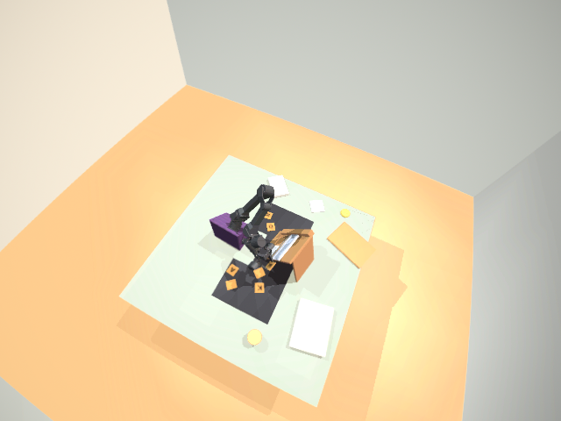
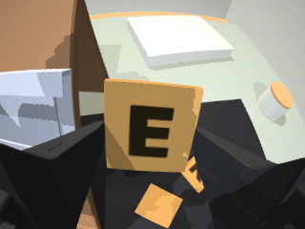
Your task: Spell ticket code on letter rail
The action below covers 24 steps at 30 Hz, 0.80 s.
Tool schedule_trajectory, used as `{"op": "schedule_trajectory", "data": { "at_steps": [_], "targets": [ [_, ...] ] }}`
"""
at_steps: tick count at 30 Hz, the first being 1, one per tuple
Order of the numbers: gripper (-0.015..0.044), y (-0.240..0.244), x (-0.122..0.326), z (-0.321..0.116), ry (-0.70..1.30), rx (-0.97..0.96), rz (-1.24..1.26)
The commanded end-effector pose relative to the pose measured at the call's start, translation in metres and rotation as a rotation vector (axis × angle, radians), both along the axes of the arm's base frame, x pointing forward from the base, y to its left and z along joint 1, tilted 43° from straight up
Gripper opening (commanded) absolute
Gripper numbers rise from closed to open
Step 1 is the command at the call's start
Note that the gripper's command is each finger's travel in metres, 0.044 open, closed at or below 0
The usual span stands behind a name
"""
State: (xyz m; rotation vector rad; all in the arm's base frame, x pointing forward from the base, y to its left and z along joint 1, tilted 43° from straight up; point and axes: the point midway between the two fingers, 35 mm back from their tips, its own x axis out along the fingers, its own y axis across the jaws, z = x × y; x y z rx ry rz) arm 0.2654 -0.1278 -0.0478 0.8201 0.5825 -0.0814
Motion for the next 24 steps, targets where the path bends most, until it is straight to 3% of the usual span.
{"op": "schedule_trajectory", "data": {
  "at_steps": [1, 24],
  "targets": [
    [0.0, 0.001, 0.0003, 0.0019, 0.0, -0.001, -0.005],
    [0.0, 0.009, 0.0037, 0.0096, 0.0, 0.0, -0.005]
  ]
}}
